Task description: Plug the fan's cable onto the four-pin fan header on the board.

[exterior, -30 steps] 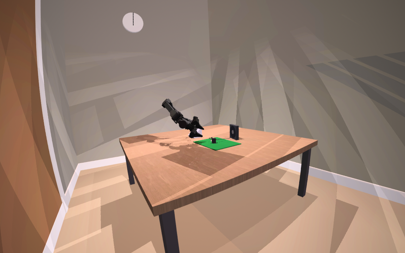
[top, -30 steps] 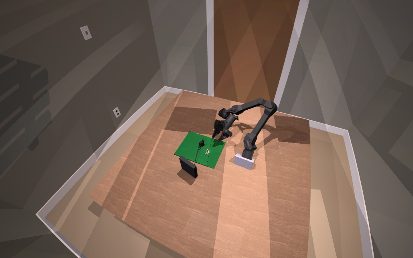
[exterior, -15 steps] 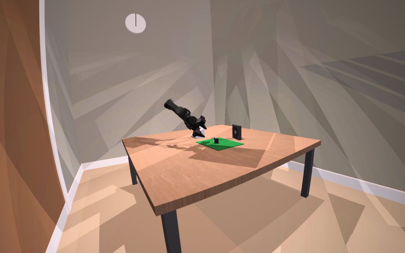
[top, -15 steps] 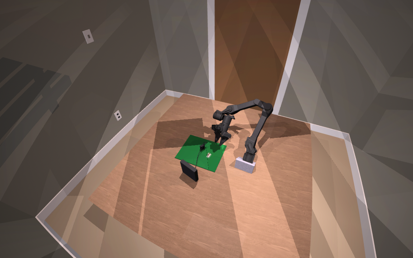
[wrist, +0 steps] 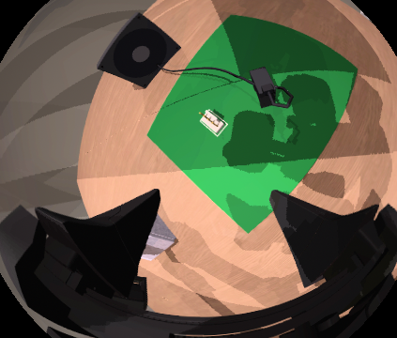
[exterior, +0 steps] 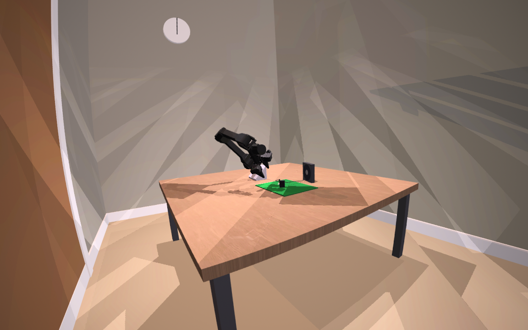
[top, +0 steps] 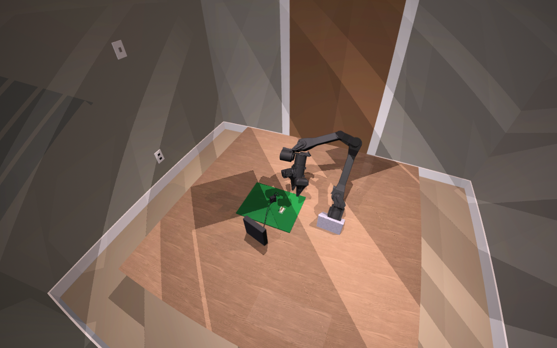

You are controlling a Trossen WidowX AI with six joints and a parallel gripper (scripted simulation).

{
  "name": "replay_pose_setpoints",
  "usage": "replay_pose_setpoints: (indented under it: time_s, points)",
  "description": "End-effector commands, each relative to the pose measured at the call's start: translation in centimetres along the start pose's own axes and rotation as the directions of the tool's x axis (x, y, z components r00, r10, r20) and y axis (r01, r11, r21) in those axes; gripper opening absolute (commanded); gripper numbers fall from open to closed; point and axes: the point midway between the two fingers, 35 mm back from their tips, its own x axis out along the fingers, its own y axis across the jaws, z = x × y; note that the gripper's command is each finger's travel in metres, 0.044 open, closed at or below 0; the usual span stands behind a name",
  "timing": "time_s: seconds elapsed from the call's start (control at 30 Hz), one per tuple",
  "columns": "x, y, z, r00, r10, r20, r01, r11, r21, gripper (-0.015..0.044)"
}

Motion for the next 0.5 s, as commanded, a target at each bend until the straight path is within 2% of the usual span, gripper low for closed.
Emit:
replay_pose_setpoints:
  time_s: [0.0, 0.47]
  points:
    - [-0.7, -0.1, 0.4, 0.995, -0.071, -0.069, 0.072, 0.997, 0.016, 0.0440]
    - [-3.1, -0.1, 1.8, 0.927, -0.309, -0.213, 0.319, 0.948, 0.016, 0.0440]
